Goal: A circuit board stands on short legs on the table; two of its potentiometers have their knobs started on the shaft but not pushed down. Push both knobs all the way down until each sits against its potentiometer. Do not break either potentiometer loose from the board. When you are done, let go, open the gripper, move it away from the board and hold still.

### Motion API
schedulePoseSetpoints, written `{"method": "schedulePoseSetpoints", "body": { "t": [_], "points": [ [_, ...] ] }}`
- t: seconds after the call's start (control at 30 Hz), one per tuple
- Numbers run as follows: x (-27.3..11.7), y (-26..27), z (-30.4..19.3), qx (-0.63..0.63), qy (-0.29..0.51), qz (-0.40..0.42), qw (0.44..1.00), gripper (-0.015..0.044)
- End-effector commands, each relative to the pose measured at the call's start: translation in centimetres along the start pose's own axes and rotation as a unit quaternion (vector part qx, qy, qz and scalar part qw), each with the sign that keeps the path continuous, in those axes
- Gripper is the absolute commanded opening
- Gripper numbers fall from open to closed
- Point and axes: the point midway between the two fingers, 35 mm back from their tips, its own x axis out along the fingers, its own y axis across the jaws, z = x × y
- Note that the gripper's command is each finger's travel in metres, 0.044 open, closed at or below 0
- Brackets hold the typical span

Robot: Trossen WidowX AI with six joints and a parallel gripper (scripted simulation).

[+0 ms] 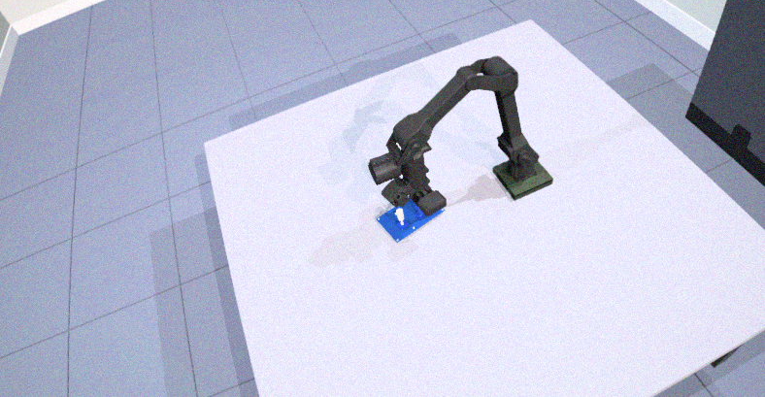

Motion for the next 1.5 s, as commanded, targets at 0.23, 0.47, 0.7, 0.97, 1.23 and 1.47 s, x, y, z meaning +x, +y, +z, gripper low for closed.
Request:
{"method": "schedulePoseSetpoints", "body": {
  "t": [0.23, 0.47, 0.7, 0.97, 1.23, 1.47],
  "points": [
    [0.9, 0.0, 0.1, -0.003, 0.004, 0.001, 1.0, 0.0],
    [0.9, 0.0, 0.1, -0.003, 0.004, 0.001, 1.0, 0.0],
    [0.4, 0.0, 0.2, -0.003, 0.004, 0.001, 1.0, 0.0],
    [-0.9, 0.0, 0.2, -0.003, 0.004, 0.001, 1.0, 0.0],
    [-2.1, 0.0, 0.2, -0.003, 0.004, 0.001, 1.0, 0.0],
    [-1.6, 0.0, 0.0, -0.002, 0.009, 0.001, 1.0, 0.0131]
  ]
}}
